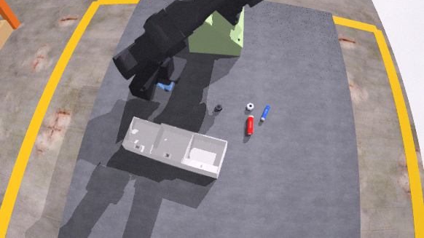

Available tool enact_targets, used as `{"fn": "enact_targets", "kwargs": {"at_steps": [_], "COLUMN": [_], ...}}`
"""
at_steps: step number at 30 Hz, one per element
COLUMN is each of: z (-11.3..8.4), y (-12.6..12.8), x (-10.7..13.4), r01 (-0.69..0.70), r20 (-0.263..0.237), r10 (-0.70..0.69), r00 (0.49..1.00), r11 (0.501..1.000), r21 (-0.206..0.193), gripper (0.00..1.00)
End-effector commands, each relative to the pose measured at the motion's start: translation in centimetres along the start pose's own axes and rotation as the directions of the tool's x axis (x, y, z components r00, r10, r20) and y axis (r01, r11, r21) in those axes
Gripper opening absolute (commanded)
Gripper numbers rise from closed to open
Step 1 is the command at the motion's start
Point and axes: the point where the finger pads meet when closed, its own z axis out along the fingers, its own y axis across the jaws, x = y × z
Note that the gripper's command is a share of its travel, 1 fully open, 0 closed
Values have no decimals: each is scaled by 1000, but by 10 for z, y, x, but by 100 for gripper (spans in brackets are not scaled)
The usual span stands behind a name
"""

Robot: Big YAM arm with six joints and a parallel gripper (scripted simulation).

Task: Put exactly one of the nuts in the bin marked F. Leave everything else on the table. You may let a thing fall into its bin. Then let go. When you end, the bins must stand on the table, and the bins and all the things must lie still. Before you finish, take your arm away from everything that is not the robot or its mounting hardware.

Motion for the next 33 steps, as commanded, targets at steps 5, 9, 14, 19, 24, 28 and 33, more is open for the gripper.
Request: {"fn": "enact_targets", "kwargs": {"at_steps": [5,9,14,19,24,28,33], "z": [-22,-26,-26,-26,-26,-25,-25], "y": [-12,-7,-8,-9,-9,-10,-11], "x": [-23,-27,-27,-27,-27,-26,-26], "r01": [23,40,37,35,33,31,28], "r20": [43,51,51,50,49,48,46], "r10": [-23,-40,-38,-35,-33,-31,-28], "r00": [999,998,998,998,998,998,999], "r11": [1000,999,999,999,999,999,1000], "r21": [4,13,12,11,10,9,8], "gripper": [11,11,11,11,11,11,11]}}
